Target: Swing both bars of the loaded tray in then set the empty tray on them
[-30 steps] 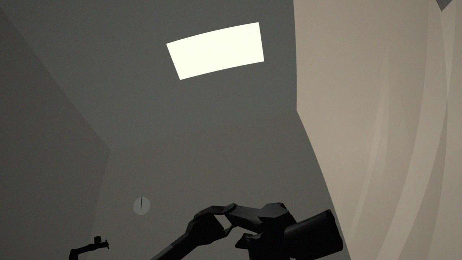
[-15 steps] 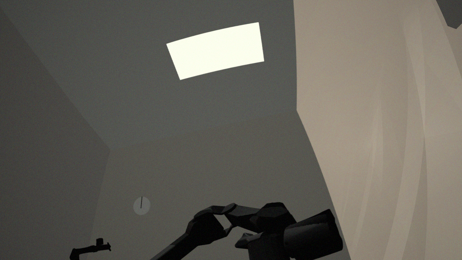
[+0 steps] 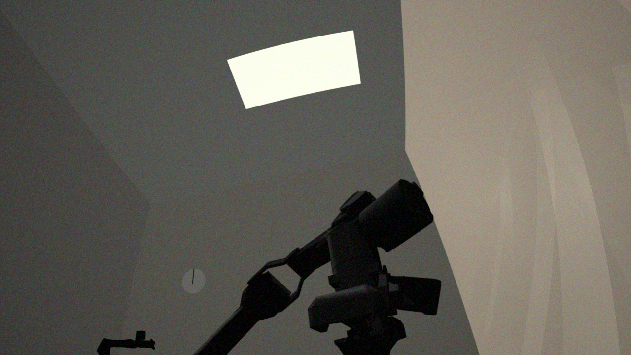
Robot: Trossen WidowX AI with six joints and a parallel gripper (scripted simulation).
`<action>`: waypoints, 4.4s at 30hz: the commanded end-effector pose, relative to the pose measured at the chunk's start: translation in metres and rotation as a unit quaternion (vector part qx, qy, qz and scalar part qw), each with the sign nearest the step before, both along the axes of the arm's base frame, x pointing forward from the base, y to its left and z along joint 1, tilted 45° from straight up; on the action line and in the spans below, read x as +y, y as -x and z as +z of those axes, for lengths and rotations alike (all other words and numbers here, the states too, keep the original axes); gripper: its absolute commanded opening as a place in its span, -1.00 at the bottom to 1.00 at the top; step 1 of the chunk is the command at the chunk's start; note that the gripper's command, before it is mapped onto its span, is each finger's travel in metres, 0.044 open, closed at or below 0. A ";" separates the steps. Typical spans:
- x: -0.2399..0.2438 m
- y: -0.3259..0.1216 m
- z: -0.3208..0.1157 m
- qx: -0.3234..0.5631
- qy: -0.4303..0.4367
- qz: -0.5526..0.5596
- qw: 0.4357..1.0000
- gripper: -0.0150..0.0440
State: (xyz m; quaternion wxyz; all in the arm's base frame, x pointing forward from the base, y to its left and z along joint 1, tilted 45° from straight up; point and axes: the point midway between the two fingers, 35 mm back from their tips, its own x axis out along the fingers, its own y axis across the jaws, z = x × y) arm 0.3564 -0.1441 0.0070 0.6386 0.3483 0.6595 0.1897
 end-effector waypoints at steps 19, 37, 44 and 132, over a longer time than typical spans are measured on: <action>0.141 0.037 0.153 0.271 -0.002 -0.284 0.920 -0.49; 0.233 0.142 0.220 0.464 -0.031 -0.475 0.747 -0.49; 0.253 0.189 0.230 0.530 -0.041 -0.527 0.663 -0.49; 0.267 0.142 0.188 0.529 -0.042 -0.532 0.660 -0.49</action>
